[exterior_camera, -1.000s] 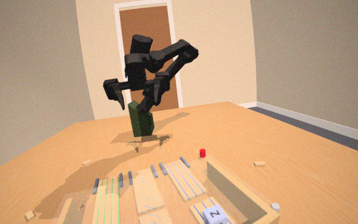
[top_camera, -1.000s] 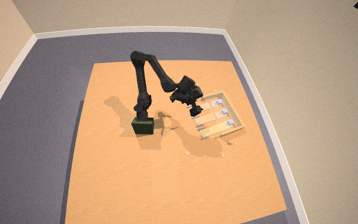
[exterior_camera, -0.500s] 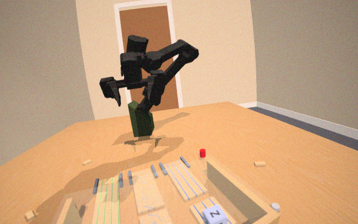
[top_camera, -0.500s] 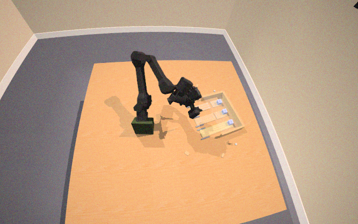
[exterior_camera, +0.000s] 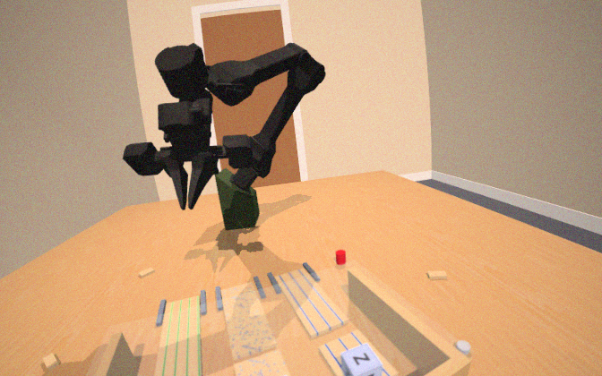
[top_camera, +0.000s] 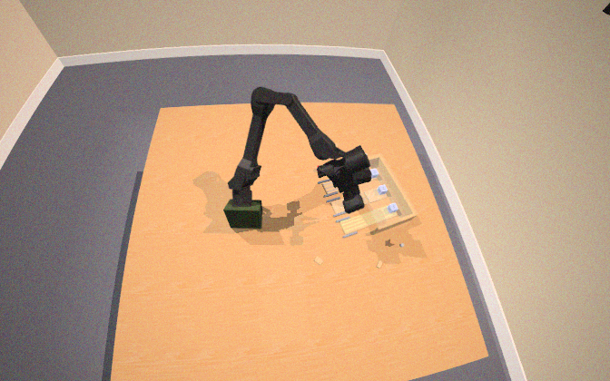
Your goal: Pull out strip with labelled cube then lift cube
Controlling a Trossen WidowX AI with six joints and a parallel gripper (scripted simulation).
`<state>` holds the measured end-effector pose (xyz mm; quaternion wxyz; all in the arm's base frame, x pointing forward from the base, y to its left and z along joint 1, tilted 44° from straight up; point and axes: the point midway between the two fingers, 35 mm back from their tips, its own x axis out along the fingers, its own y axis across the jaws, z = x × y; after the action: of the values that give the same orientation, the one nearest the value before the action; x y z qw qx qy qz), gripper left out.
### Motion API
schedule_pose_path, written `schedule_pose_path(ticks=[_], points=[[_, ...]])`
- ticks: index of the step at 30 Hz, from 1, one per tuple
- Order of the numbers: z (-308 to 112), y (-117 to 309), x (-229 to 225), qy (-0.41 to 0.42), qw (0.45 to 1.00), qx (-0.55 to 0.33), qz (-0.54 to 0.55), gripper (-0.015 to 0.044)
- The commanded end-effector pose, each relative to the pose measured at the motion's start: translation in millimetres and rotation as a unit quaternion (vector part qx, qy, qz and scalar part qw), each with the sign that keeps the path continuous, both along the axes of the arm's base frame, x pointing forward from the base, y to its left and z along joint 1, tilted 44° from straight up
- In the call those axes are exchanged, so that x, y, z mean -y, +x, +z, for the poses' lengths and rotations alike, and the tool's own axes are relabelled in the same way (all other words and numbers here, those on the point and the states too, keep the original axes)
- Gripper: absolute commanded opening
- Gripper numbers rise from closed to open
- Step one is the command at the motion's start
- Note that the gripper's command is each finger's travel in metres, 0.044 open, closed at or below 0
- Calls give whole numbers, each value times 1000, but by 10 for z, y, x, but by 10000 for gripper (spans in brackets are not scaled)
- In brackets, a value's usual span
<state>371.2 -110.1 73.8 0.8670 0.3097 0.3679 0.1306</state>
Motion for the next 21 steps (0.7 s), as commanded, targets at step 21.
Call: schedule_pose_path(ticks=[21], points=[[-918,367,-157,-16,945,-163,283,0]])
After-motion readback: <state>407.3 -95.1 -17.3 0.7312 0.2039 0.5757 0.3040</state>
